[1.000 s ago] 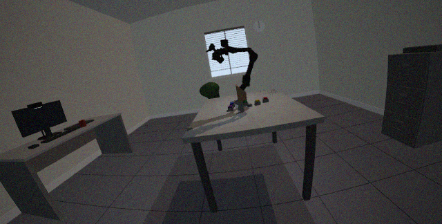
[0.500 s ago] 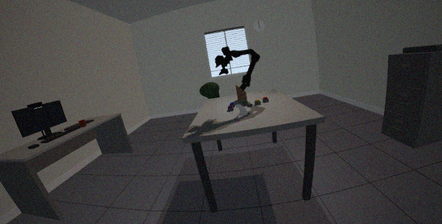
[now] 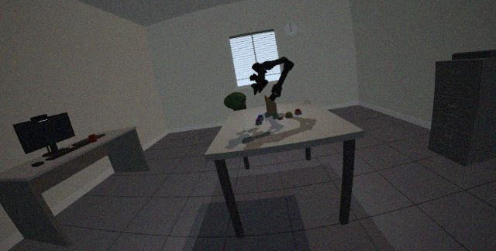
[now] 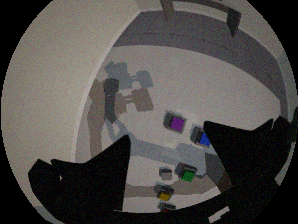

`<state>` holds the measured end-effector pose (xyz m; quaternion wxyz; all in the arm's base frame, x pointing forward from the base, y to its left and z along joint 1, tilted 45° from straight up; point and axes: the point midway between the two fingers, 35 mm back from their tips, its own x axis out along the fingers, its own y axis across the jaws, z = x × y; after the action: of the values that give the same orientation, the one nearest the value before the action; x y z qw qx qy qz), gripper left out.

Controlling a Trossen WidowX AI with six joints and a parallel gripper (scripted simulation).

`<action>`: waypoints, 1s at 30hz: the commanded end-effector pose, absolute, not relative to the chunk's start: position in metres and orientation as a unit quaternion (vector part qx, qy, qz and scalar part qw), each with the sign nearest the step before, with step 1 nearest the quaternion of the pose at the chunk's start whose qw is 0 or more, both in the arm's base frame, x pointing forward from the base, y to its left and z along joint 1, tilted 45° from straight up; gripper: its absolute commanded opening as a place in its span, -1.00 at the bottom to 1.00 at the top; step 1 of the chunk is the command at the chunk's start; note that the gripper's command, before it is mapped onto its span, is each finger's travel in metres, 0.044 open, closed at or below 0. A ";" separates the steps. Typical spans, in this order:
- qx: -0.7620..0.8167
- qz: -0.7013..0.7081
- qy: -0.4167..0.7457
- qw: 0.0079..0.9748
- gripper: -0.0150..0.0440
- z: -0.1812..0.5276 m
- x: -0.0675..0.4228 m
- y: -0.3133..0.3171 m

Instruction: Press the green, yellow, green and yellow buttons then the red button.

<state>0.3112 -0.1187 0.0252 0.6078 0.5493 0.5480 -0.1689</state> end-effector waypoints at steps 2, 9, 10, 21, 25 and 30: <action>0.374 0.058 0.661 0.648 0.86 0.021 0.264 -0.046; 0.252 0.245 0.683 0.640 0.86 0.026 0.224 -0.003; 0.235 0.272 0.682 0.637 0.86 0.027 0.218 0.003; 0.203 0.329 0.676 0.628 0.86 0.030 0.206 0.014; 0.203 0.328 0.676 0.628 0.78 0.028 0.206 0.016; 0.203 0.329 0.675 0.628 0.33 -0.012 0.199 0.055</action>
<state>0.2092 0.0344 0.0058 0.6383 0.1985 0.6691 0.3248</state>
